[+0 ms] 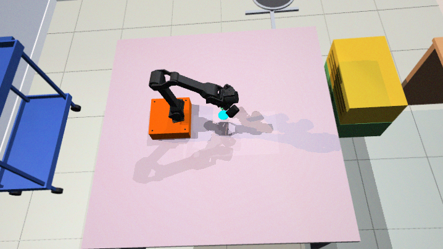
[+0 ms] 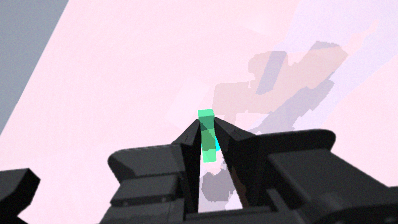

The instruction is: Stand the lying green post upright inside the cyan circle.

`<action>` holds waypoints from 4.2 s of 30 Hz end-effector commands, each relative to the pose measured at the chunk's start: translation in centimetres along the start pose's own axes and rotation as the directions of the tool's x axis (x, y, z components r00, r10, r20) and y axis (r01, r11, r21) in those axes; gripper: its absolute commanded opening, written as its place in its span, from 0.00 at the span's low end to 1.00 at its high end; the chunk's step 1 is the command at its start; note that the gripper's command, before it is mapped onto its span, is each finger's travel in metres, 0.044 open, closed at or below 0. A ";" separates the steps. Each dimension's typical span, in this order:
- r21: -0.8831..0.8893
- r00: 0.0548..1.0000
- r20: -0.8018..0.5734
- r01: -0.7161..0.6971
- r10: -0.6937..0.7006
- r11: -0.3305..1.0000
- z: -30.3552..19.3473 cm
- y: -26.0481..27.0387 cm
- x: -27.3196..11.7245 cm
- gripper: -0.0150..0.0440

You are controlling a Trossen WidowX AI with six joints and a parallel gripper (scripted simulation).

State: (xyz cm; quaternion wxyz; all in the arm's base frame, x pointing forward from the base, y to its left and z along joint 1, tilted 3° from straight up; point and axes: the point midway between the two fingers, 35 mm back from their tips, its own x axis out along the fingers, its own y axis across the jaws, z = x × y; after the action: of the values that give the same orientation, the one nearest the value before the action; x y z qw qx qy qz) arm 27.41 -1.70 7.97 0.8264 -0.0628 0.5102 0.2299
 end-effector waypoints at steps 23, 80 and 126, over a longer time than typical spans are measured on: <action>0.014 0.980 0.195 -0.037 0.033 0.999 -0.3 -0.7 0.3 0.29; -0.048 0.825 0.562 -0.031 0.053 0.998 -1.3 -1.1 -1.3 0.29; -0.152 0.638 0.766 0.057 0.081 0.987 -3.2 0.5 -3.6 0.29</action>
State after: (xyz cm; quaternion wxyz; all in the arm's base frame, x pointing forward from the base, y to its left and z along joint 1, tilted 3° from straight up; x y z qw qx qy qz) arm 23.74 -3.66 9.67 0.9547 -0.0201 0.1023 0.2788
